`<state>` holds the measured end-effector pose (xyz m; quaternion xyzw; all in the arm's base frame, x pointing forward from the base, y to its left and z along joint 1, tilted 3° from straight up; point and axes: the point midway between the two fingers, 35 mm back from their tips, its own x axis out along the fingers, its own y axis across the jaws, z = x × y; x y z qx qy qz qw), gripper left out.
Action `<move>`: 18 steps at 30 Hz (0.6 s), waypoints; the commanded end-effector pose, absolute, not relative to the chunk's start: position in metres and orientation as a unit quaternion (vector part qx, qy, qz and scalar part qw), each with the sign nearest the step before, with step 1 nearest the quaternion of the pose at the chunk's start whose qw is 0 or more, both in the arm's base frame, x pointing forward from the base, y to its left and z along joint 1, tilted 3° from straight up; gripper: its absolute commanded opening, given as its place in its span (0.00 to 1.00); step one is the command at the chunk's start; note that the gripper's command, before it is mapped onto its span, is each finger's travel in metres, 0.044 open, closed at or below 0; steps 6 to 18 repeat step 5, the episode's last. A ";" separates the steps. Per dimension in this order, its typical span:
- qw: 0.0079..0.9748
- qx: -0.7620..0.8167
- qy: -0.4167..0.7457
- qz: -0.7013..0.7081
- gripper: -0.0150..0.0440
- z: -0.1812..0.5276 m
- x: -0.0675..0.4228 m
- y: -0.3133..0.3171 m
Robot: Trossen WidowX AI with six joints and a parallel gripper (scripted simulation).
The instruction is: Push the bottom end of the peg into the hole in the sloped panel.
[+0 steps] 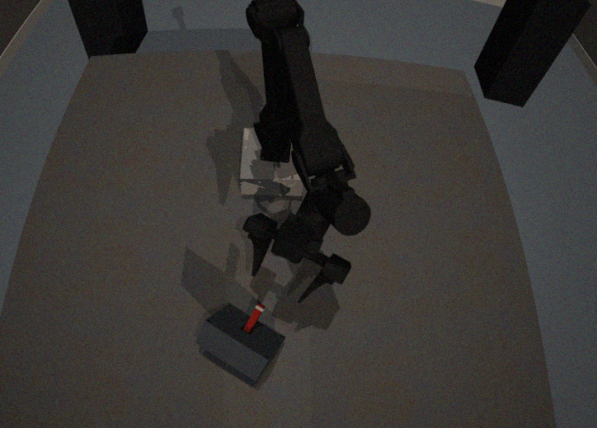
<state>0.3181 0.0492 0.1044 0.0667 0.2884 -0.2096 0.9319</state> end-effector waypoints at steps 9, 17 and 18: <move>0.932 0.070 0.286 -0.211 1.00 0.110 0.311 0.053; 0.932 0.070 0.286 -0.211 1.00 0.110 0.311 0.053; 0.932 0.070 0.286 -0.211 1.00 0.110 0.311 0.053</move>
